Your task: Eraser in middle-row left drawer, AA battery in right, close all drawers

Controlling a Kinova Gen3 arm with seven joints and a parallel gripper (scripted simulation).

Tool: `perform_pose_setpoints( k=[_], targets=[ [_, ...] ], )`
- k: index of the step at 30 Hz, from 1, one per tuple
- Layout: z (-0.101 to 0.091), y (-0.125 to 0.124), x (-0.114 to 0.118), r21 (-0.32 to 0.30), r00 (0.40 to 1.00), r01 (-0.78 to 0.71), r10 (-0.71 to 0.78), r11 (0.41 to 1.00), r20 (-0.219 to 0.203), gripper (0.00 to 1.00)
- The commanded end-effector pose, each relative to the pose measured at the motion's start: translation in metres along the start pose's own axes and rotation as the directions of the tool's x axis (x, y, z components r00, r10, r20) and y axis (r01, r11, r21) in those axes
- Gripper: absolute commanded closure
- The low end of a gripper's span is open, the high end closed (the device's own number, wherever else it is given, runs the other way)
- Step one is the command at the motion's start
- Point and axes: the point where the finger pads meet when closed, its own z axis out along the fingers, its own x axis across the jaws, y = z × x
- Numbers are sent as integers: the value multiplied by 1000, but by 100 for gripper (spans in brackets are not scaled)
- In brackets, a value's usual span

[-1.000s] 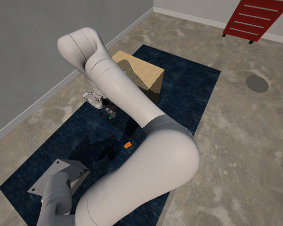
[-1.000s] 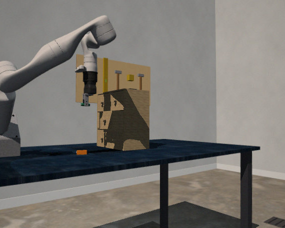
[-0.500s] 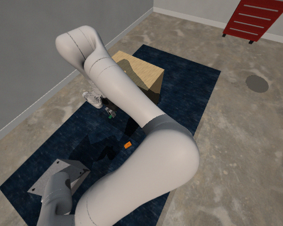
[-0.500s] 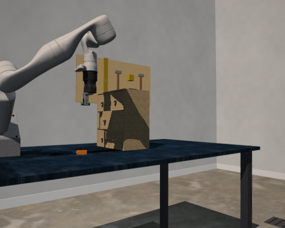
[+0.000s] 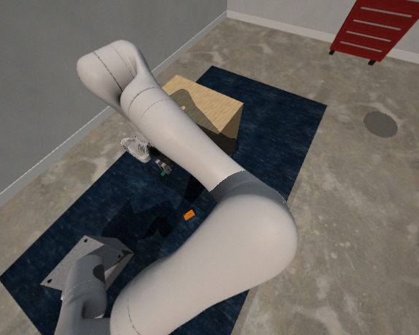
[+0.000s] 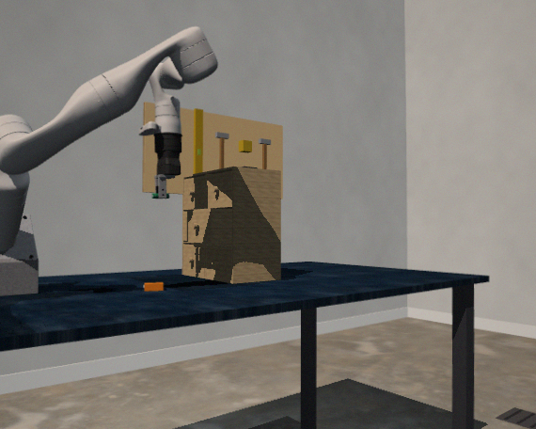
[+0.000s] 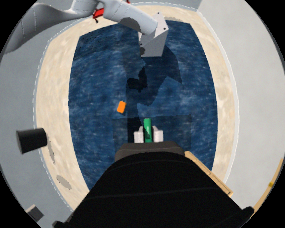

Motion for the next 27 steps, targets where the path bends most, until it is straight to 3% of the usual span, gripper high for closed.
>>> perform_pose_setpoints(
  k=[1, 20, 27],
  targets=[
    [-1, -1, -1, -14, 1000, 2, -2, 1000, 0, 69],
    [-1, -2, -1, -130, 1000, 2, -2, 991, 0, 69],
    [-1, -3, -1, -209, 1000, 2, -2, 978, 0, 69]
  ],
)
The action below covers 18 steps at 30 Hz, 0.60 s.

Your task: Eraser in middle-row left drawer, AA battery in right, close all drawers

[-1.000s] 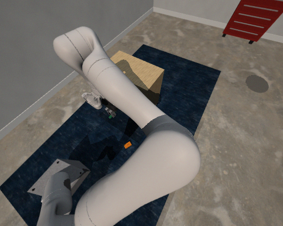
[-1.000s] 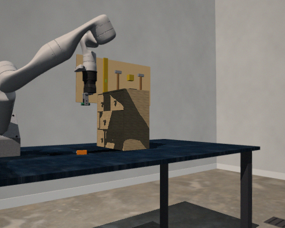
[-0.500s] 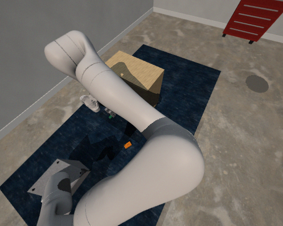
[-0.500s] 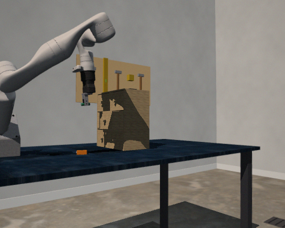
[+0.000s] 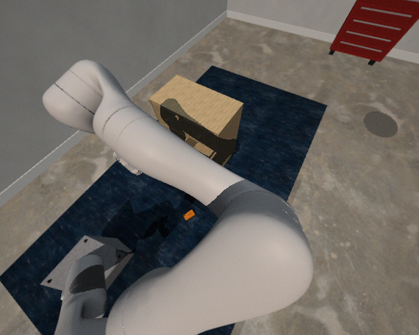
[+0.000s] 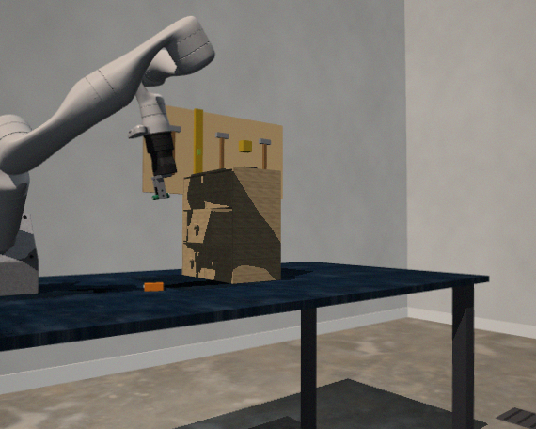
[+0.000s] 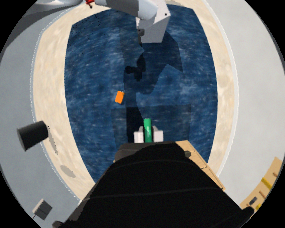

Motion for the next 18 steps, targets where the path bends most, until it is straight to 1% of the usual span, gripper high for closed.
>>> perform_pose_setpoints(
  k=[1, 8, 10, 18],
  targets=[
    [-2, -2, -2, -35, 1000, 8, -8, 999, 2, 69],
    [-2, -3, -2, -128, 1000, 8, -8, 992, 2, 69],
    [-2, -3, -2, -128, 1000, 8, -8, 992, 2, 69],
    [-2, -4, -2, -236, 1000, 8, -8, 972, 2, 69]
  ],
)
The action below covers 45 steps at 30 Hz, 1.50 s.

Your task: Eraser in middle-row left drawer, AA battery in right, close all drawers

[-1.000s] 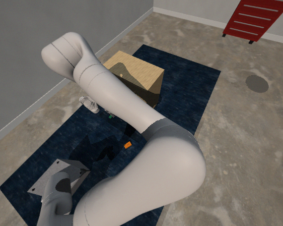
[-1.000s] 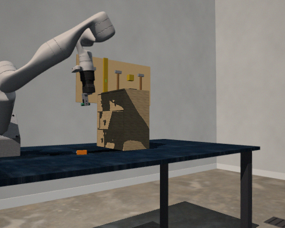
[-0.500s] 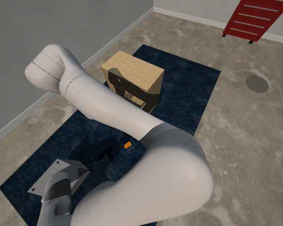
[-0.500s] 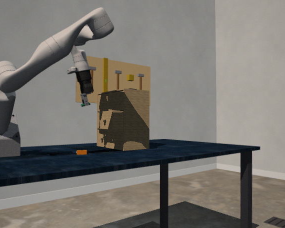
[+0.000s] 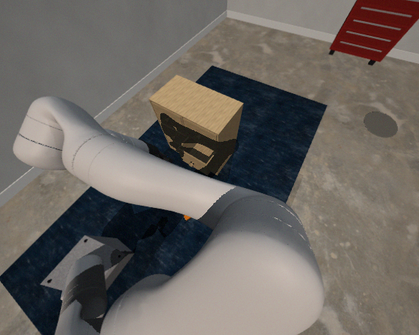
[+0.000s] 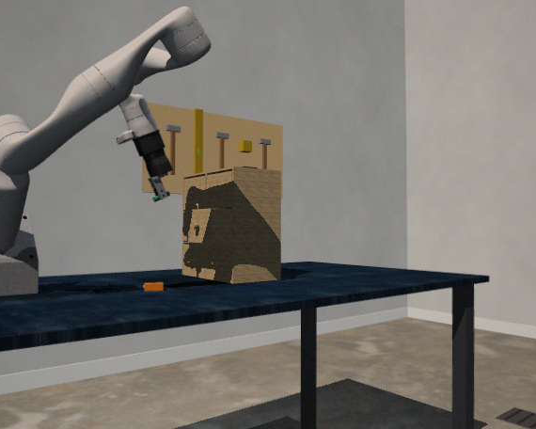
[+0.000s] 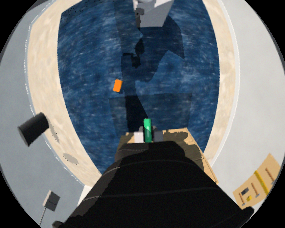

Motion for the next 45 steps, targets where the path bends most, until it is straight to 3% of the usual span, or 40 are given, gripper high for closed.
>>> perform_pose_setpoints(
  k=[1, 24, 45],
  targets=[
    [-2, -2, 0, -39, 1000, 14, -14, 999, 1, 69],
    [-2, -5, 0, -268, 1000, 14, -15, 963, 1, 69],
    [-2, -6, 0, -370, 1000, 14, -15, 929, 1, 69]
  ],
)
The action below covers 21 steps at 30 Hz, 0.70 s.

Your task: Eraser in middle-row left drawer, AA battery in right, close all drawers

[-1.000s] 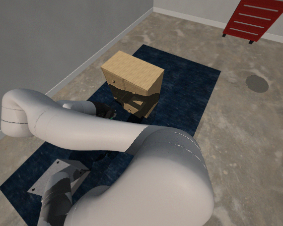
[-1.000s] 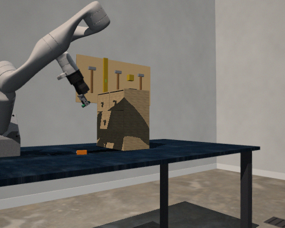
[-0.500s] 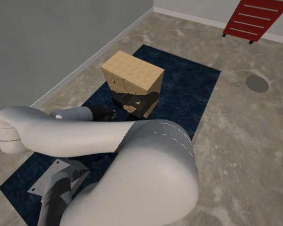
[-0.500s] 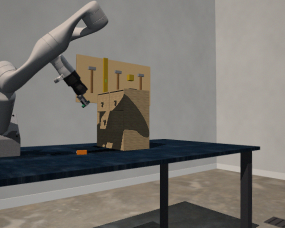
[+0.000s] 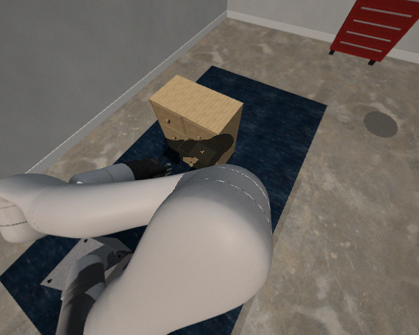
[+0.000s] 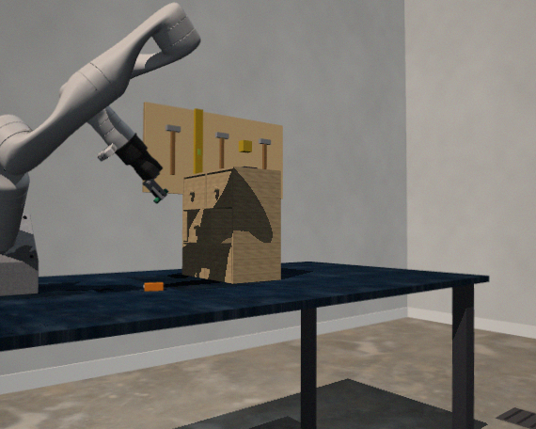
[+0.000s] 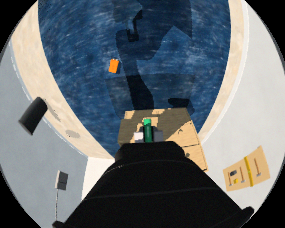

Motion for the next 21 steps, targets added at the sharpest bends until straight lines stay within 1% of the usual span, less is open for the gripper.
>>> perform_pose_setpoints(
  k=[1, 12, 21],
  targets=[
    [-1, -1, 2, -13, 1000, 7, -7, 1000, -3, 69],
    [-1, -1, 2, -50, 1000, 7, -7, 999, -3, 69],
    [-1, -1, 2, -63, 1000, 7, -7, 998, -3, 69]
  ],
)
